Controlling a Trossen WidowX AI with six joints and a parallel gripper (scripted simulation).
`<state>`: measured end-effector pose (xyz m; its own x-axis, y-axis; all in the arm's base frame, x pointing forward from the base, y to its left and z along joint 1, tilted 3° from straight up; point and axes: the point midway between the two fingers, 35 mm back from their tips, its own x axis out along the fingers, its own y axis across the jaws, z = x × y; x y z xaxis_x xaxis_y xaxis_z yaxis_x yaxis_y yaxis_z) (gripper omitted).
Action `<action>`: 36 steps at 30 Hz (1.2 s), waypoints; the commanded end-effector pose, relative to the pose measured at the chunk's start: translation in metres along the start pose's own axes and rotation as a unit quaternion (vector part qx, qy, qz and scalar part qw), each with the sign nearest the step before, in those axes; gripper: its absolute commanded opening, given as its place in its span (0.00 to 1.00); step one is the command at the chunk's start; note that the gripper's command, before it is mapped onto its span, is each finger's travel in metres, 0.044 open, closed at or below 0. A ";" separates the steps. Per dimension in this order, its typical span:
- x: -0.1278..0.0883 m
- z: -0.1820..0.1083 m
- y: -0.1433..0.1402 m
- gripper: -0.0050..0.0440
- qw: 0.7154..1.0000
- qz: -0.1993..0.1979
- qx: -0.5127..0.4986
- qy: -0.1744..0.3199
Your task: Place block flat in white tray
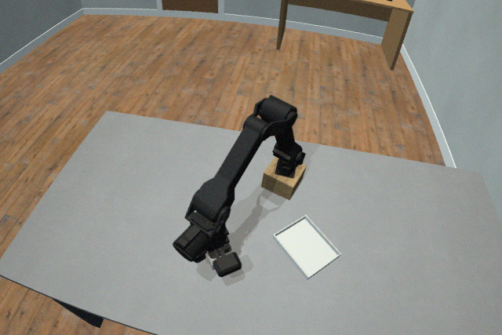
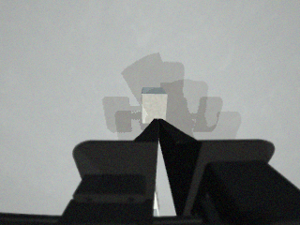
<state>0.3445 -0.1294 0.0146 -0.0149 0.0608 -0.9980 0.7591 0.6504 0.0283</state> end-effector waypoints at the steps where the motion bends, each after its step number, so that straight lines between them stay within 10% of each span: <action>1: -0.011 0.004 0.002 0.10 1.000 0.006 0.001 -0.015; 30: -0.011 0.004 0.002 0.10 1.000 0.006 0.001 -0.015; 31: -0.011 0.004 0.002 0.57 1.000 0.006 0.001 -0.015; 36: -0.011 0.004 0.002 0.57 1.000 0.006 0.001 -0.015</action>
<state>0.3444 -0.1295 0.0146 -0.0150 0.0607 -0.9980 0.7597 0.6497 0.0281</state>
